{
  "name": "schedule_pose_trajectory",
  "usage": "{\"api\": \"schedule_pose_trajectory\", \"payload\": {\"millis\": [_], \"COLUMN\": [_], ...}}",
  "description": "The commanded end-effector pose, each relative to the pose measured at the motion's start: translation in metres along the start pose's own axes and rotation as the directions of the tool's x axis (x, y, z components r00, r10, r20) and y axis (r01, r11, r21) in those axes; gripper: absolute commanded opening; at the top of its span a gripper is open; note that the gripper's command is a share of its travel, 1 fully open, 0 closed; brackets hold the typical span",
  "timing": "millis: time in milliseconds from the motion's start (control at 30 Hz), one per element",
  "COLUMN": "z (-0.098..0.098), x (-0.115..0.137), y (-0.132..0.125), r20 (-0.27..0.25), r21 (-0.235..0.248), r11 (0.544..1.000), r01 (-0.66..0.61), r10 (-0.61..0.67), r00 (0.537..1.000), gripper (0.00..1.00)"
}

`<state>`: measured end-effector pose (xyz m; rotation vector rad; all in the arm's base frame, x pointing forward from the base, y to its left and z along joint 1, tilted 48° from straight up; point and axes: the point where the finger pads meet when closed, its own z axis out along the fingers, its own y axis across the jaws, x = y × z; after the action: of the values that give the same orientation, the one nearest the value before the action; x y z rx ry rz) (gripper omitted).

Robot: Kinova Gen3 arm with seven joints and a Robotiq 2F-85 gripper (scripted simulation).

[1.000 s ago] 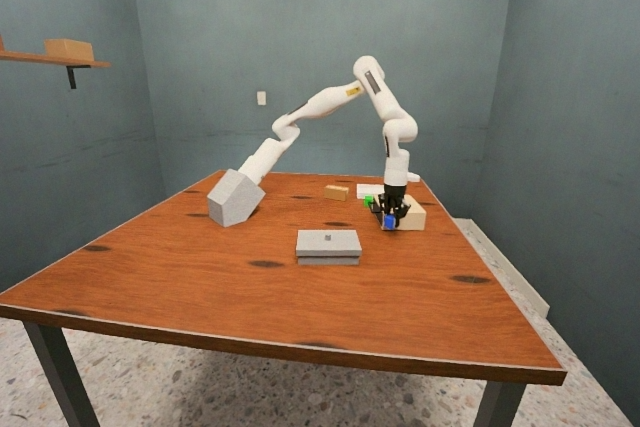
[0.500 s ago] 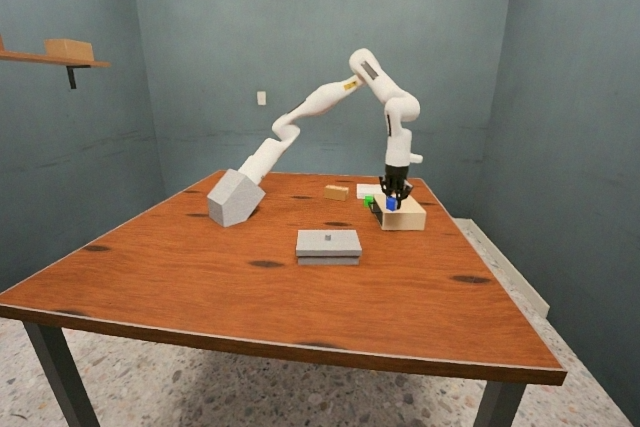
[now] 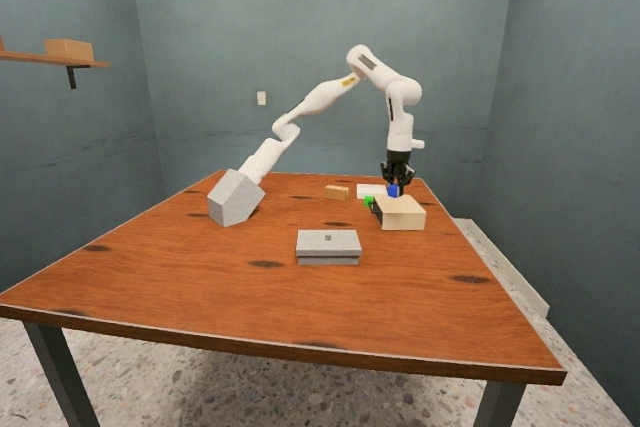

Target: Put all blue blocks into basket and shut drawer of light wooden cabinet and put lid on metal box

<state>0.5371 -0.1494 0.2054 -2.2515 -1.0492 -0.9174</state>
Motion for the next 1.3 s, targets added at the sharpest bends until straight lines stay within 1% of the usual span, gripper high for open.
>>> {"api": "schedule_pose_trajectory", "payload": {"millis": [0,667,767,867,933,1000,1100,1167,1233,1267], "z": [-0.011,-0.013,-0.014,-0.018,-0.021,-0.024,-0.029,-0.029,-0.029,-0.033], "x": [-0.002,-0.001,0.008,0.03,0.053,0.08,0.124,0.148,0.148,0.177], "y": [0.001,-0.001,-0.005,-0.014,-0.025,-0.039,-0.069,-0.09,-0.09,-0.113], "r20": [0.006,0.006,0.002,-0.005,-0.012,-0.019,-0.027,-0.03,-0.03,-0.03], "r21": [-0.007,-0.004,-0.004,-0.008,-0.012,-0.018,-0.028,-0.035,-0.035,-0.037], "r11": [1.0,1.0,1.0,0.995,0.985,0.965,0.906,0.842,0.842,0.803], "r01": [-0.004,-0.002,0.027,0.098,0.17,0.261,0.422,0.538,0.538,0.595], "r10": [0.004,0.002,-0.027,-0.098,-0.17,-0.261,-0.423,-0.539,-0.539,-0.596], "r00": [1.0,1.0,1.0,0.995,0.985,0.965,0.906,0.842,0.842,0.802], "gripper": [0.1,0.1,0.1,0.1,0.1,0.1,0.1,0.1,0.1,0.1]}}
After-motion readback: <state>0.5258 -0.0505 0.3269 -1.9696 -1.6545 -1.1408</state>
